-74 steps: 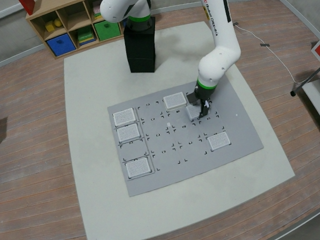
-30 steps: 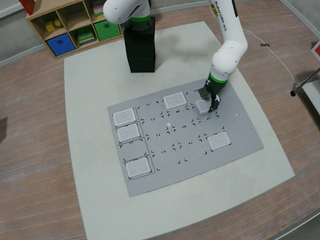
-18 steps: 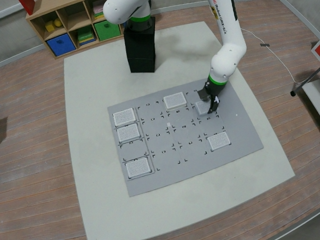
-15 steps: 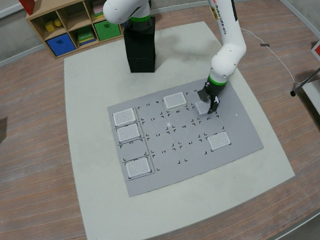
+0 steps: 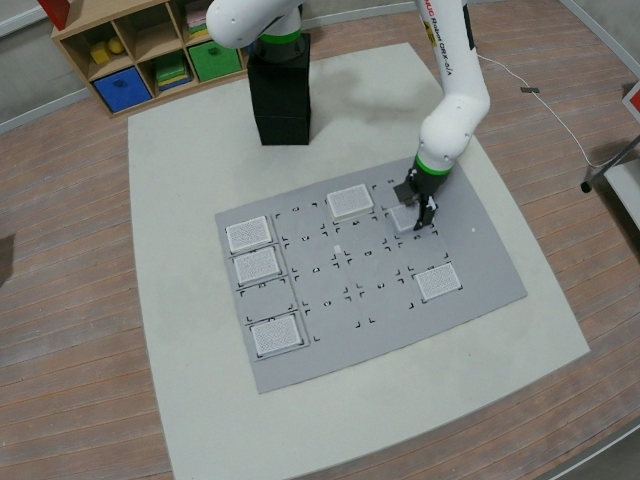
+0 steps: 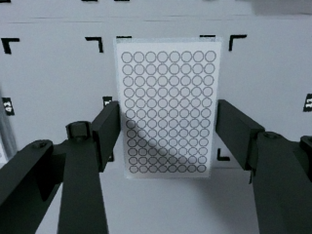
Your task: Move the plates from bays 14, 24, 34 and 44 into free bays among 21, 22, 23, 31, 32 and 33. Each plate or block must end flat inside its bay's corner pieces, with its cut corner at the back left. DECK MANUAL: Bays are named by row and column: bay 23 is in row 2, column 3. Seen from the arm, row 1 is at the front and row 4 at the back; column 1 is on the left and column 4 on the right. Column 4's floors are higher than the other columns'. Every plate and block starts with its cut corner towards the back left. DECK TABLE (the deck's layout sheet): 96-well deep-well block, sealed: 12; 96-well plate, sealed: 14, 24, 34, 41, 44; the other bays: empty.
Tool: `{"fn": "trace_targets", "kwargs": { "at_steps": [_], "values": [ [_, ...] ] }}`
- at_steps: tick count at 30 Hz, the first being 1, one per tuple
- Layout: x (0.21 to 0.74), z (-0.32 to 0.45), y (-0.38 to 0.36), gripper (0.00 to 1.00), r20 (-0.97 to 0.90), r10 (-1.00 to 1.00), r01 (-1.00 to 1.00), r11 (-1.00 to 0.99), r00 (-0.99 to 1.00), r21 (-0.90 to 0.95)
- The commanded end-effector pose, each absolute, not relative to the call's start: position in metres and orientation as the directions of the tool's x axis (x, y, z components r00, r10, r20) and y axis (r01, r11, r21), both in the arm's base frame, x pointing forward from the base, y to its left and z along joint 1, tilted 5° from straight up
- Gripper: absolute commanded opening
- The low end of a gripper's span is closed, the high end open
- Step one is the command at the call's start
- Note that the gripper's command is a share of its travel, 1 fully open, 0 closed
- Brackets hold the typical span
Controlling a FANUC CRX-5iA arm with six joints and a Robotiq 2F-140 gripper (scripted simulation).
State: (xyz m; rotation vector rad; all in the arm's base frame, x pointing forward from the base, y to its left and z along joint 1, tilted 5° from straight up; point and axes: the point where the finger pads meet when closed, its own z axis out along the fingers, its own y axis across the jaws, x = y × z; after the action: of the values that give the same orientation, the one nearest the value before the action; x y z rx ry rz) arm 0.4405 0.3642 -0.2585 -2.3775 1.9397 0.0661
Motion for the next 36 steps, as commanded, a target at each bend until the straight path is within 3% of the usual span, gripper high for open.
{"fn": "trace_targets", "kwargs": {
  "at_steps": [1,36],
  "values": [
    [0.441,-0.262,0.365,0.10,-0.080,-0.976,-0.979,-0.200,0.201,-0.031],
    [0.442,-0.272,0.366,0.10,-0.080,-0.976,-0.979,-0.200,0.202,-0.031]
  ]
}}
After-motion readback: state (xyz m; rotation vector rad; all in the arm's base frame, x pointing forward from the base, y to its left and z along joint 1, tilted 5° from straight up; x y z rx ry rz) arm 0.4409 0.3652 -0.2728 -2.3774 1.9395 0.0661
